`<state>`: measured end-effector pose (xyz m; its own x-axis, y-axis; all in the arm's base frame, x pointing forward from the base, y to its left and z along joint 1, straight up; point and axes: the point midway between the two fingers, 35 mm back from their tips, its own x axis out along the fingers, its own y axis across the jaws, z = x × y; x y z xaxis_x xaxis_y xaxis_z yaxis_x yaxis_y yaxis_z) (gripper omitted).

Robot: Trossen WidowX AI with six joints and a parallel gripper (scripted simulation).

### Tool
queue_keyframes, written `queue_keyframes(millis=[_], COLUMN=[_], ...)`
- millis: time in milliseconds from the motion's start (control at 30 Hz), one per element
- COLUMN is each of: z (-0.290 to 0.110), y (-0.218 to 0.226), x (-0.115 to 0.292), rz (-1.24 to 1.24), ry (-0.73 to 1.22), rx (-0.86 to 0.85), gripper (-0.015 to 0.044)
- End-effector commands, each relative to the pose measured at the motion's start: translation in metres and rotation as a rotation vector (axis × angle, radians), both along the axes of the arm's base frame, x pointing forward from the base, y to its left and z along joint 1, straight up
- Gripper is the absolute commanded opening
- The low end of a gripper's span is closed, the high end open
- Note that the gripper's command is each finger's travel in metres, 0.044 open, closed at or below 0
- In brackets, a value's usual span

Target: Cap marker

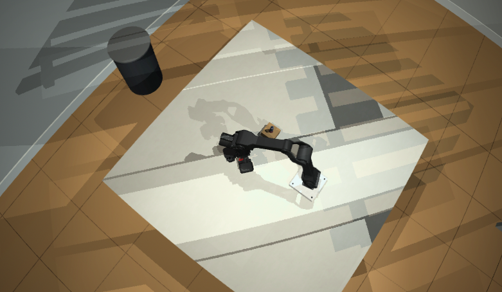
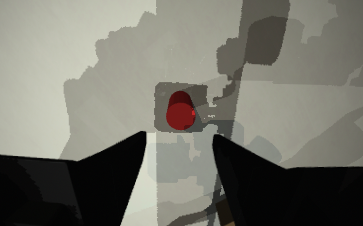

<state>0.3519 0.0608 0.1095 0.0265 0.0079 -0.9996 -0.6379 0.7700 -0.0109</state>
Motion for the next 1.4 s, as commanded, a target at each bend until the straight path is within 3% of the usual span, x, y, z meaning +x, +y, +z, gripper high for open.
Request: queue_keyframes(millis=[0,1367], z=[-0.008,-0.074], y=[0.0,0.0], x=[0.0,0.003], rz=[0.007,0.007], ry=[0.0,0.0], rx=[-0.004,-0.004], gripper=[0.0242,0.0242])
